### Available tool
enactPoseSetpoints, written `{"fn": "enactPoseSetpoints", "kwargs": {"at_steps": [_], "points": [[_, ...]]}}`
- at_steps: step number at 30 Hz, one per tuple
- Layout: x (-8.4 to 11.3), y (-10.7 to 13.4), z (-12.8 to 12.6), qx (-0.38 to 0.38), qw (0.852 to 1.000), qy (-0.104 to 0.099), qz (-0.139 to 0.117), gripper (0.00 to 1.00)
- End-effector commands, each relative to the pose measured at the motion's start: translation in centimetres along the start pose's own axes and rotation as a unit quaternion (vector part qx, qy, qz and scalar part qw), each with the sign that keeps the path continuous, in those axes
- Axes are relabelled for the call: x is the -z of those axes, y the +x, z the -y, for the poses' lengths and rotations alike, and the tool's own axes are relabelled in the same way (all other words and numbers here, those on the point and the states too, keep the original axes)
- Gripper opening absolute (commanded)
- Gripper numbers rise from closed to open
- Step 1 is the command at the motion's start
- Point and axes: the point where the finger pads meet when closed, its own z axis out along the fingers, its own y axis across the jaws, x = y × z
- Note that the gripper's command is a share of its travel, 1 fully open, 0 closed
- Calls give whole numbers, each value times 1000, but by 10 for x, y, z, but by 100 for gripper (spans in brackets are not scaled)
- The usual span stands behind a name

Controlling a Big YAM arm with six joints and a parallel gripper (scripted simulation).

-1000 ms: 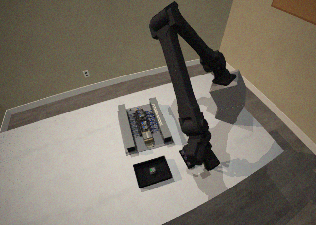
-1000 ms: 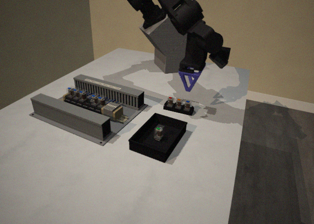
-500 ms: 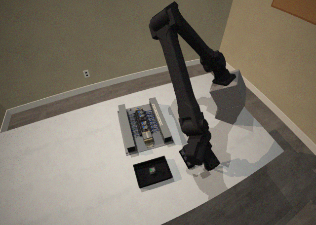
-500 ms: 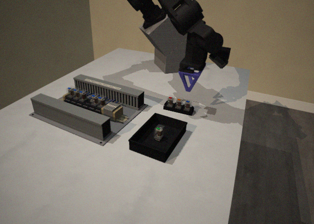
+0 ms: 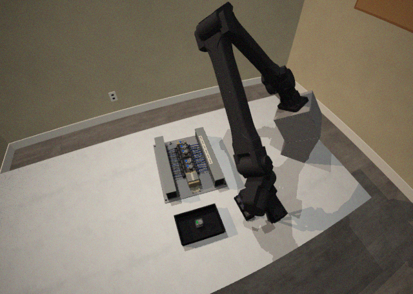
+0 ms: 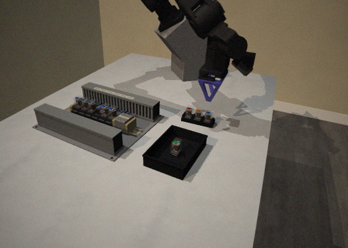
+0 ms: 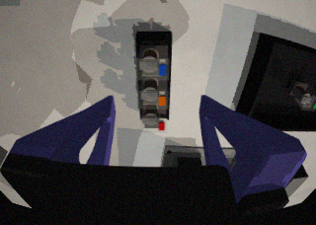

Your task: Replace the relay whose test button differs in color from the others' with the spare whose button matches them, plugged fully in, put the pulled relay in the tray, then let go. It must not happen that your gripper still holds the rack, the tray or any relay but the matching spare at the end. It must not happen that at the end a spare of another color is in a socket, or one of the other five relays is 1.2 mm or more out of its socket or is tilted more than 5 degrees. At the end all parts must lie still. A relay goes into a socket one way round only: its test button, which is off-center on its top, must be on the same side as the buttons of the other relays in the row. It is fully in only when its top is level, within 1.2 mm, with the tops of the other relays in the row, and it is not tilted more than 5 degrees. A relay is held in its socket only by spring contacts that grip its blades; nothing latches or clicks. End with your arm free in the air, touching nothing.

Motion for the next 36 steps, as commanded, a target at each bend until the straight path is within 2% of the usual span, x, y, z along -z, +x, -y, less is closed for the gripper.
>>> {"fn": "enactPoseSetpoints", "kwargs": {"at_steps": [1, 36], "points": [[13, -6, 4, -6, 1000, 15, 15, 59], [12, -3, 1, -7, 1000, 16, 15, 59]]}}
